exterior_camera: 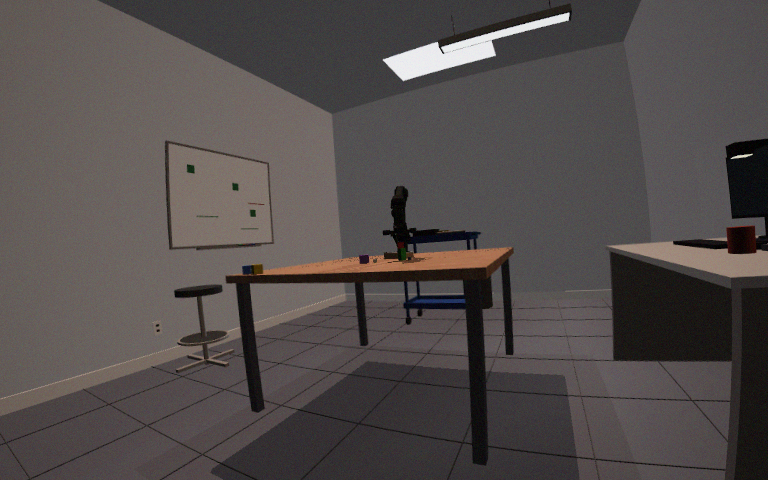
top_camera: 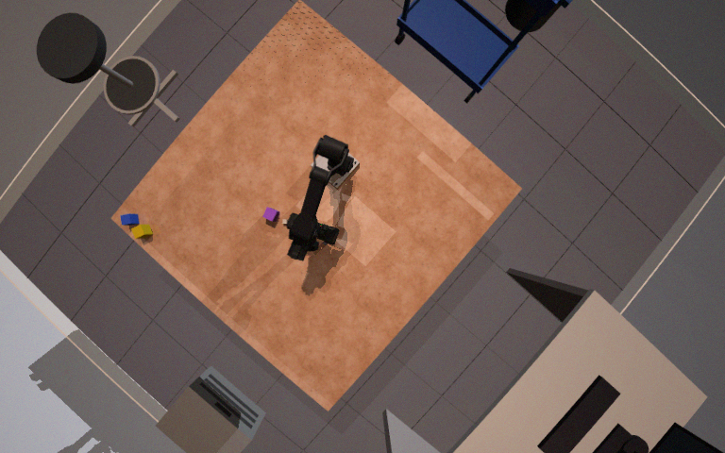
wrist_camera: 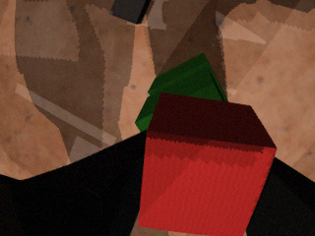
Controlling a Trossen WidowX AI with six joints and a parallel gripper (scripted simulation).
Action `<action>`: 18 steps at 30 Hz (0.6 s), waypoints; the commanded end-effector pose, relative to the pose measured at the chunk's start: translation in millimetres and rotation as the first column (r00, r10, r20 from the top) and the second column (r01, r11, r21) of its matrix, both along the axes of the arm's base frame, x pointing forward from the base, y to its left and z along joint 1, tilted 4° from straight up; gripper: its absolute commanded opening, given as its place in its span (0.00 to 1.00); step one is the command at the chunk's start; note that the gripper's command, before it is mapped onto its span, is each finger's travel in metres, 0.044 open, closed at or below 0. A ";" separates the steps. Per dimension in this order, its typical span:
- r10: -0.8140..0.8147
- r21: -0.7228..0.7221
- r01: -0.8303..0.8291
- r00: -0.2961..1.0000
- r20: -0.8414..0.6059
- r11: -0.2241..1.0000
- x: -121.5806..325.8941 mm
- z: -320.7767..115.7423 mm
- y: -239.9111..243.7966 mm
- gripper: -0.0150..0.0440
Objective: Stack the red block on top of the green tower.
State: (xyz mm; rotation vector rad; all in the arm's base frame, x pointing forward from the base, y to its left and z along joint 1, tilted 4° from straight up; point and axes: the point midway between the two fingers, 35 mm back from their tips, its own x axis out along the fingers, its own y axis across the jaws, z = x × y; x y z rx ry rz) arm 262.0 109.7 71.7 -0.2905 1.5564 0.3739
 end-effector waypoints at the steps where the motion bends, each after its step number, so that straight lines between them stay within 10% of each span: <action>1: -0.005 0.004 0.006 1.000 -0.003 1.000 -0.6 -0.9 0.6 0.25; 9: -0.005 0.004 0.006 1.000 -0.003 1.000 0.0 9.2 0.6 0.25; 18: 0.000 -0.004 0.000 1.000 -0.009 1.000 -2.0 0.8 -0.8 0.65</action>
